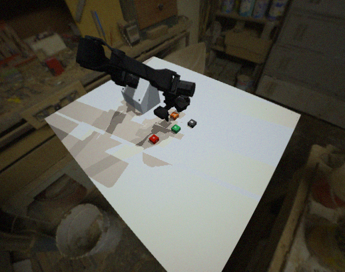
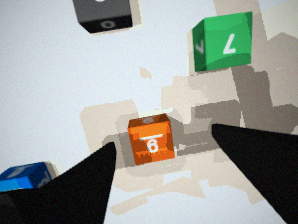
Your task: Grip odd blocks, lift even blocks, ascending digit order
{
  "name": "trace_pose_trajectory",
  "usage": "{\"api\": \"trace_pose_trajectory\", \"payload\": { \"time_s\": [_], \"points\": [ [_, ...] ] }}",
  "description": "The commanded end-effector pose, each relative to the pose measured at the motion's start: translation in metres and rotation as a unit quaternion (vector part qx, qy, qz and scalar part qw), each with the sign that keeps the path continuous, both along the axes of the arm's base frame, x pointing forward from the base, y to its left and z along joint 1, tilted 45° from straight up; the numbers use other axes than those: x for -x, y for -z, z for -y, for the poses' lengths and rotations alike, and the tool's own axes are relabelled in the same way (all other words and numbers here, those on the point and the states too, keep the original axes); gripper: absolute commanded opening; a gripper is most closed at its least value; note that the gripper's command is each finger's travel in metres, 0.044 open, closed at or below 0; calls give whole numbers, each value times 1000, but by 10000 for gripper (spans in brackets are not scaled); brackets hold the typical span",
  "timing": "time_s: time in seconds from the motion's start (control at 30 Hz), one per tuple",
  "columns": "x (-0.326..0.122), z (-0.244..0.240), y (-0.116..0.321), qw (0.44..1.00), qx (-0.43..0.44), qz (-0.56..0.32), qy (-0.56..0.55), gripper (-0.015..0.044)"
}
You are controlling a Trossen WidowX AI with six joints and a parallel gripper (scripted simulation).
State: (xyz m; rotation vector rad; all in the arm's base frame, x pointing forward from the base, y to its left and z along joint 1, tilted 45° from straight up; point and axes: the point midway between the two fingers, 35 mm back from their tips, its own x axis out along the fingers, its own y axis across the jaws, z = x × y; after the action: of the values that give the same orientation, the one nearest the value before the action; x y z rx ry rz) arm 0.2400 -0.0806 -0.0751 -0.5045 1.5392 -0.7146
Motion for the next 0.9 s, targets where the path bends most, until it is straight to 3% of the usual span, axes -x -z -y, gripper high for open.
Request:
{"api": "trace_pose_trajectory", "payload": {
  "time_s": [0.0, 0.27, 0.87],
  "points": [
    [4, 2, 3, 1000, 2, -8, -1, 321],
    [4, 2, 3, 1000, 2, -8, -1, 120],
    [4, 2, 3, 1000, 2, -8, -1, 120]
  ]
}}
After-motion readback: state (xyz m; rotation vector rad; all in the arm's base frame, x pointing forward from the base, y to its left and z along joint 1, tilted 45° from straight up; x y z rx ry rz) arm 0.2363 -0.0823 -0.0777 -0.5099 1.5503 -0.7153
